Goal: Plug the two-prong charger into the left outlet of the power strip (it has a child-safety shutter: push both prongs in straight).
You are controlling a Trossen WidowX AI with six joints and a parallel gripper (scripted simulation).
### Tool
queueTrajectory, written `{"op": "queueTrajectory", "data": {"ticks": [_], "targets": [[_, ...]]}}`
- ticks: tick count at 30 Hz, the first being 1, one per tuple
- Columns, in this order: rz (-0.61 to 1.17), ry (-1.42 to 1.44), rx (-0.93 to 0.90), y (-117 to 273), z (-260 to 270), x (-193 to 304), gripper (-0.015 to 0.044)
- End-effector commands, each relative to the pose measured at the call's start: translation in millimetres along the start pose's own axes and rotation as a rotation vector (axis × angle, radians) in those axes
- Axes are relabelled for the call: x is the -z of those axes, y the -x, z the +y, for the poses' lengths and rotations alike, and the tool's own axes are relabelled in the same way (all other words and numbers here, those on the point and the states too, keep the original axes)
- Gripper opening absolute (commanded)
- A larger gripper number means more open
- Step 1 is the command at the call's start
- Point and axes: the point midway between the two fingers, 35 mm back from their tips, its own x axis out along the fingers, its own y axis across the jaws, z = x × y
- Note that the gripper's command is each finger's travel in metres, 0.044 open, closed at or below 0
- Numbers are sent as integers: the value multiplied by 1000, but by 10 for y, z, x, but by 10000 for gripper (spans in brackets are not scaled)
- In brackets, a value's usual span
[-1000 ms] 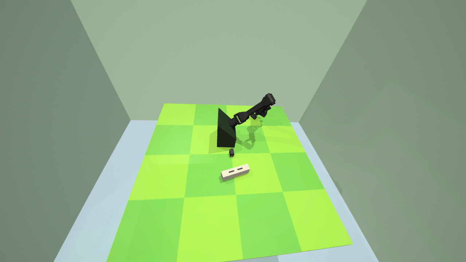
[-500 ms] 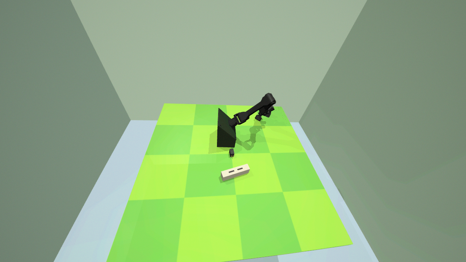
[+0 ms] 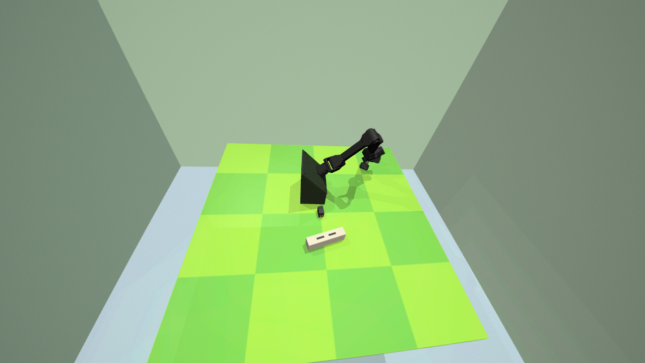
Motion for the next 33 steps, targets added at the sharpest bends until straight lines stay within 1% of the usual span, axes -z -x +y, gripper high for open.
{"op": "queueTrajectory", "data": {"ticks": [1,17,33], "targets": [[-45,47,18,49,-14,-188,440],[-153,188,100,283,-122,-721,440],[-258,279,235,655,-373,-1245,440]]}}
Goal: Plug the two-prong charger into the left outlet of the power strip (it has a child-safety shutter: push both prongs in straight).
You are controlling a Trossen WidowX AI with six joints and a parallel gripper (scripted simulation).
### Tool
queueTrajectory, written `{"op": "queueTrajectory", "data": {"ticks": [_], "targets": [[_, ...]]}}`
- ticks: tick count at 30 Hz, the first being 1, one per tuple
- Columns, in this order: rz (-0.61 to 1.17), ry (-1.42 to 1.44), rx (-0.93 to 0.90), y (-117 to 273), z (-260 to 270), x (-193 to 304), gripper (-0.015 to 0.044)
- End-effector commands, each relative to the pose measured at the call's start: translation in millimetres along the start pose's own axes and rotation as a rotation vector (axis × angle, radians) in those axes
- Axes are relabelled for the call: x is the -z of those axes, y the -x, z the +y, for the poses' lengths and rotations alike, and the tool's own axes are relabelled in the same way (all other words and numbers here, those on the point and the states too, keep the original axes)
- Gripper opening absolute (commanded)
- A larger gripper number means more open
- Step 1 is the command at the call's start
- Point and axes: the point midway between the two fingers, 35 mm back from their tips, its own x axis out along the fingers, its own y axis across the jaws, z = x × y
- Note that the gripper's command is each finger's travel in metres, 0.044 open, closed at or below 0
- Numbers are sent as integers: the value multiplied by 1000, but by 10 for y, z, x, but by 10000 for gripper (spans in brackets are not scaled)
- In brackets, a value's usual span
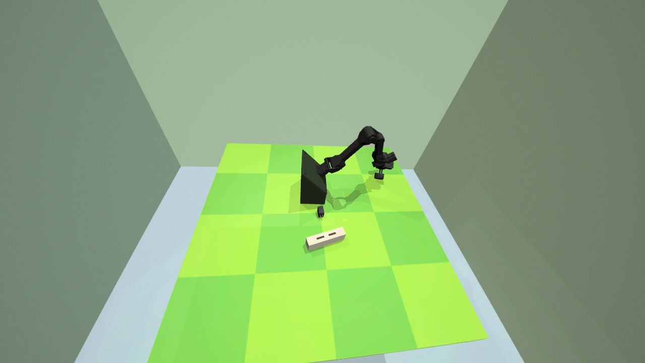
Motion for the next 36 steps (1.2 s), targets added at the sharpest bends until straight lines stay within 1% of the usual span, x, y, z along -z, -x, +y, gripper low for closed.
{"op": "queueTrajectory", "data": {"ticks": [1,22,36], "targets": [[-35,27,50,69,-145,-161,440],[-130,117,258,477,-878,-682,440],[-148,183,375,784,-1293,-843,440]]}}
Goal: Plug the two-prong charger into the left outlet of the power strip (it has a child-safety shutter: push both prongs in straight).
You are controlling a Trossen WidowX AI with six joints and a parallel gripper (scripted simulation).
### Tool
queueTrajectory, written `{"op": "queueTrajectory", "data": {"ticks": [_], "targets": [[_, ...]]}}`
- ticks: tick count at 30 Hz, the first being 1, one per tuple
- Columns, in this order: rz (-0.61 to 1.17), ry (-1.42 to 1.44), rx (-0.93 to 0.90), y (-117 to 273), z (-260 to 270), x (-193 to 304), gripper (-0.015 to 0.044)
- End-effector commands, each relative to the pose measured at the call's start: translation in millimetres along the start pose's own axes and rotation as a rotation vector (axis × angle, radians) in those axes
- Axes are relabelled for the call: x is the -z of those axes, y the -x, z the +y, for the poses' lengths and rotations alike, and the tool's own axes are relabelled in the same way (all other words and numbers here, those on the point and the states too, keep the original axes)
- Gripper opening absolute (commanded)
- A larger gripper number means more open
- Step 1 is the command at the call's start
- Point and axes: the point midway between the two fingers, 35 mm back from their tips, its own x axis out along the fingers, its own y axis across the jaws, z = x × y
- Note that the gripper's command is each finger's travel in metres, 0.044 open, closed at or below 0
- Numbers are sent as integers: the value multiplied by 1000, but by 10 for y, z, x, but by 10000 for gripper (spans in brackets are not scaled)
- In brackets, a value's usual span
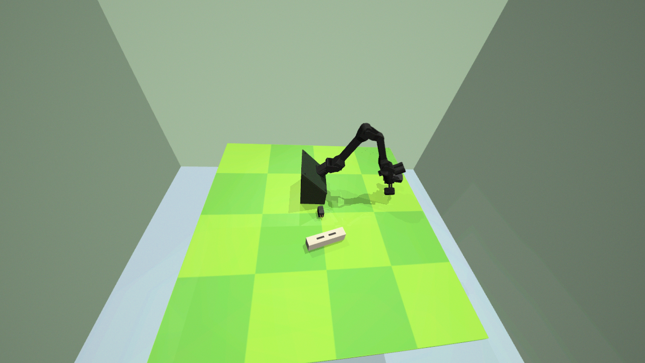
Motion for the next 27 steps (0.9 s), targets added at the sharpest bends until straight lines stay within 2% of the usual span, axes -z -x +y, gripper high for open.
{"op": "queueTrajectory", "data": {"ticks": [1,27], "targets": [[6,12,40,42,-178,1,440],[79,-46,342,457,-1400,179,440]]}}
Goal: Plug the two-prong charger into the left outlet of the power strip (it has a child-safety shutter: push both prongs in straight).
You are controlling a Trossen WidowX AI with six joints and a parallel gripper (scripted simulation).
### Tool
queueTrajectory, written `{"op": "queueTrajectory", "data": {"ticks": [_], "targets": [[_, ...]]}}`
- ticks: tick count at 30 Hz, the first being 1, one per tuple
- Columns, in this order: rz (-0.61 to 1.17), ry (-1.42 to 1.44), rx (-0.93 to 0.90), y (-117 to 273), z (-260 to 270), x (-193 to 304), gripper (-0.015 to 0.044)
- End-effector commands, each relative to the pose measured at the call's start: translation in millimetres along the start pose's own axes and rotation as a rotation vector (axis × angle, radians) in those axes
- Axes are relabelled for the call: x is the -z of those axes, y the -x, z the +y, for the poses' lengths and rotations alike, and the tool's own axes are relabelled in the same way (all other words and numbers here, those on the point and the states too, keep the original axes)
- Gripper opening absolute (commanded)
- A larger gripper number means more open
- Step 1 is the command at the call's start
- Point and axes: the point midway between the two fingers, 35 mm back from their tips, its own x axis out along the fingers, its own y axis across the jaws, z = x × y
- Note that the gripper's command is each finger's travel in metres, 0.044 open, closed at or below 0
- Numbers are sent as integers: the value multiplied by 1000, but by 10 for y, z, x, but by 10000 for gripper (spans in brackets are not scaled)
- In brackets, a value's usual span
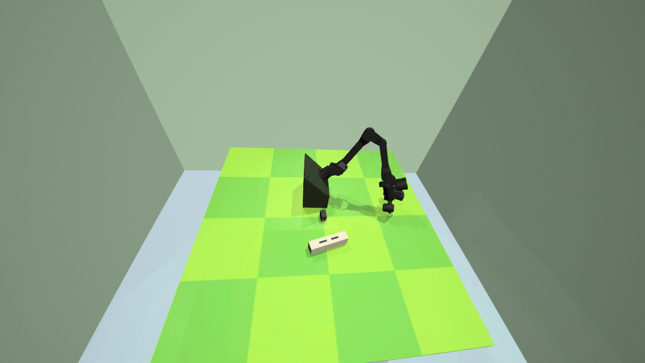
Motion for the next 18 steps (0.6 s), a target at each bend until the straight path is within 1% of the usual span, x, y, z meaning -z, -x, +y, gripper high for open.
{"op": "queueTrajectory", "data": {"ticks": [1,18], "targets": [[20,-13,43,28,-203,54,440],[58,-93,195,235,-948,196,440]]}}
